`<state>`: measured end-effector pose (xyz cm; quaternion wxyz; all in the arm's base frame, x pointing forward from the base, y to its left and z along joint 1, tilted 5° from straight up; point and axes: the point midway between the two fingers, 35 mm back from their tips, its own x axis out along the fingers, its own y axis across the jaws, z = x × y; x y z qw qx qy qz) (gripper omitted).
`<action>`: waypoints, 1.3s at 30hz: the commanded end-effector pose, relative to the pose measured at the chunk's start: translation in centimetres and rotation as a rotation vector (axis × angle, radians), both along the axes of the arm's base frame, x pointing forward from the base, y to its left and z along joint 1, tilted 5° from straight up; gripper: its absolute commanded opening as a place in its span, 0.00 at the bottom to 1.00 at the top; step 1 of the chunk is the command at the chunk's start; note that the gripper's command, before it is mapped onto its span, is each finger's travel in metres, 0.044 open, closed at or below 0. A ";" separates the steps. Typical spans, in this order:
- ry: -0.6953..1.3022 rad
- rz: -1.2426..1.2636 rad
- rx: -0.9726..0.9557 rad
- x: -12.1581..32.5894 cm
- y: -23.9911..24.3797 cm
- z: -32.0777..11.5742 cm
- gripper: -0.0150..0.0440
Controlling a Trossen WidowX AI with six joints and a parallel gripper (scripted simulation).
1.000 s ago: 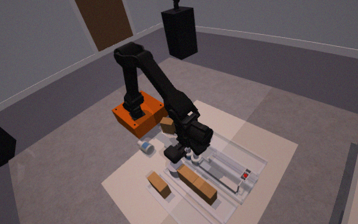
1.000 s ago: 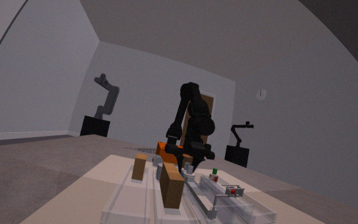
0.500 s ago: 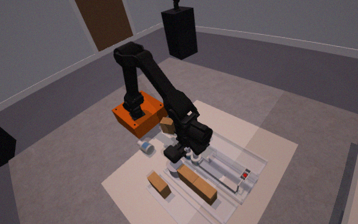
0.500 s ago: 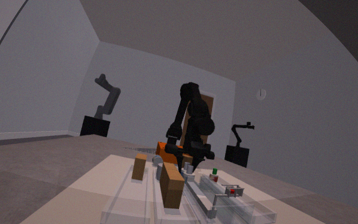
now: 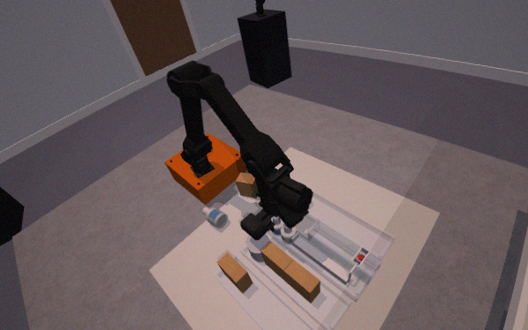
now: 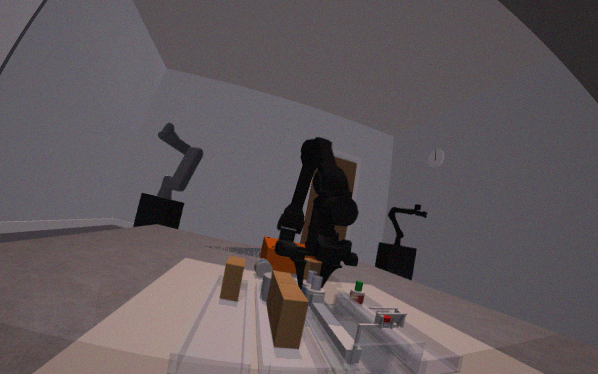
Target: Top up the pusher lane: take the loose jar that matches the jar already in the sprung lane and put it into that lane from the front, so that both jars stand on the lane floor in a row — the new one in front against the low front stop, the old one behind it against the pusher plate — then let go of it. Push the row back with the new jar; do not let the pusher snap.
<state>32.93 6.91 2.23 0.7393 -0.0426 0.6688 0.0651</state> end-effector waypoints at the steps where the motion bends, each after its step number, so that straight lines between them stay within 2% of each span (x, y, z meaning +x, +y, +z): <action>1: -0.012 0.002 -0.001 0.2 0.0 0.0 0.25; 36: -0.012 0.002 -0.001 -0.5 -0.1 -0.1 0.25; 39: -0.012 0.002 -0.001 -0.5 -0.1 -0.1 0.39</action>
